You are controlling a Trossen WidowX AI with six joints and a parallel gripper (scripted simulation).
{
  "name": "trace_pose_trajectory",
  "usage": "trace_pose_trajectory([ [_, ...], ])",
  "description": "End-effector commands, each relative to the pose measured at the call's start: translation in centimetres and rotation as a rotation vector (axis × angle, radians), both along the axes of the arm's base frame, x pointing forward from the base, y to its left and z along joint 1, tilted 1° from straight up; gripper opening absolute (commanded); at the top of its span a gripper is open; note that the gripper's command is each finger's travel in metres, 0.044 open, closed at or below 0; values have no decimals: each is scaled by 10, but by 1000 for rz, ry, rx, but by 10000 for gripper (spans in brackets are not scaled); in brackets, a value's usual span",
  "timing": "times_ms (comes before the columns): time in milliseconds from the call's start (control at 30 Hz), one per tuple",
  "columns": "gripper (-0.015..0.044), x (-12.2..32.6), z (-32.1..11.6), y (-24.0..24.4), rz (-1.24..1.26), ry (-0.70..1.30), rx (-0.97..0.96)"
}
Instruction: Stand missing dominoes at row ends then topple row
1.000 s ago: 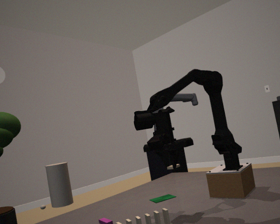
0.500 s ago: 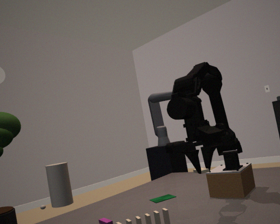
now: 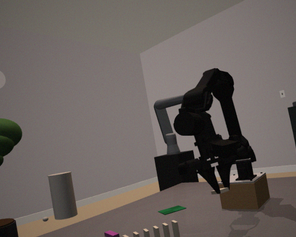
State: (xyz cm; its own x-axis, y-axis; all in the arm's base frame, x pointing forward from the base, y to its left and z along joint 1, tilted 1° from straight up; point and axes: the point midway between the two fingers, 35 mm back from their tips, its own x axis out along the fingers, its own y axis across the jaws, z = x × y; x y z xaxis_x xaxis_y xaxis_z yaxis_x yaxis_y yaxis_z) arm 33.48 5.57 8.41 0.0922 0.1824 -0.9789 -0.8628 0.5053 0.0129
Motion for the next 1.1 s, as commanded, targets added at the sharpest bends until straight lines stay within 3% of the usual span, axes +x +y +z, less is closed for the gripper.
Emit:
trace_pose_trajectory([
  [0,107,4,-12,1,-15,-23,99],
  [500,107,20,-35,-3,-64,-203,503],
  [1067,107,5,-30,-21,-31,-464,881],
])
